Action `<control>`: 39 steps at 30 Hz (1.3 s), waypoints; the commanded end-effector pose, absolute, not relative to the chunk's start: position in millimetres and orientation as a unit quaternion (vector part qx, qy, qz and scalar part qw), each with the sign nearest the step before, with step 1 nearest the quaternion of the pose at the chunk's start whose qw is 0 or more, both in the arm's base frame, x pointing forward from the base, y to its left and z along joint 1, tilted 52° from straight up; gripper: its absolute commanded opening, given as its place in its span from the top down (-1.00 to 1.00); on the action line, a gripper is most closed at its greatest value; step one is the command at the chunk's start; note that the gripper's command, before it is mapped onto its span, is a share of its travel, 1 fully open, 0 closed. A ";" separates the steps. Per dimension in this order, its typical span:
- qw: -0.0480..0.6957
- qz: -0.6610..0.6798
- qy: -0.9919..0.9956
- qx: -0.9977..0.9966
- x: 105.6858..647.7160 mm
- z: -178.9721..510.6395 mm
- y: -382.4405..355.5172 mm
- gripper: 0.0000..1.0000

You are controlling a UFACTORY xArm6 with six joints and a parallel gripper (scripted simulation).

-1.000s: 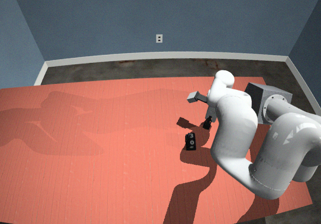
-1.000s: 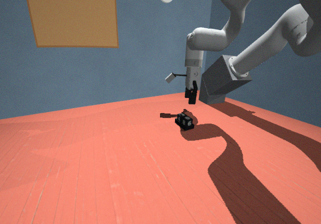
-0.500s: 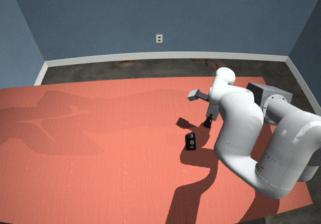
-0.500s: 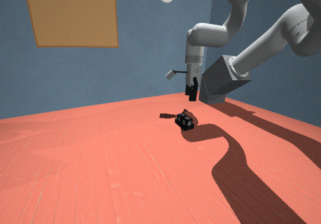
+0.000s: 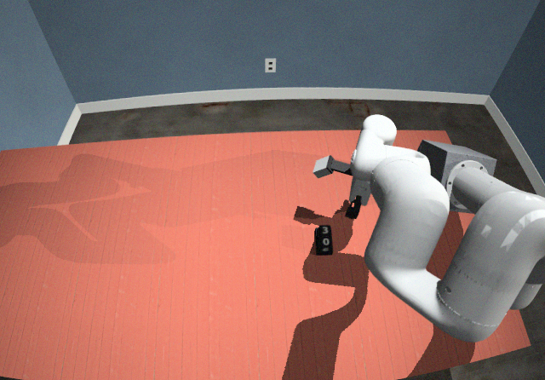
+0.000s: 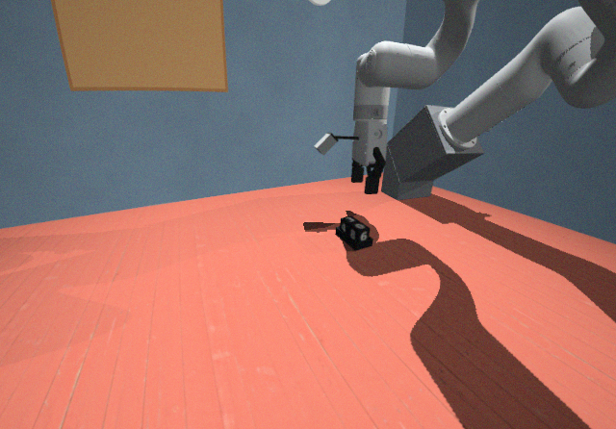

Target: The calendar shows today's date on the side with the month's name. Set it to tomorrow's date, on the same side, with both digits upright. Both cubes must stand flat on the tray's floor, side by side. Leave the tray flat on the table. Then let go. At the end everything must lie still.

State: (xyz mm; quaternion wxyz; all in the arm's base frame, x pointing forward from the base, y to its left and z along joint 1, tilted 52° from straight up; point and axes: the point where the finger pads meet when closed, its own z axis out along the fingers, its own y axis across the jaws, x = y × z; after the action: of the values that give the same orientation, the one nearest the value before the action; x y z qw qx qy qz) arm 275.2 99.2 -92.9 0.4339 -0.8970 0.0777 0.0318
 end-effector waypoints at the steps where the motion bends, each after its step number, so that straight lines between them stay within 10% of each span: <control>1: 0.435 -0.009 0.001 -0.900 282.8 -87.6 100.1 -1.00; 39: 0.367 -0.234 -0.467 -0.770 323.6 -50.2 113.4 -1.00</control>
State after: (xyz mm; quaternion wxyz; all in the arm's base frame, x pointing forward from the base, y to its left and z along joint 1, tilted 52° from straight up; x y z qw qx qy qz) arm 319.2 112.6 -54.3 0.3804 -0.7938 -0.4261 -0.2089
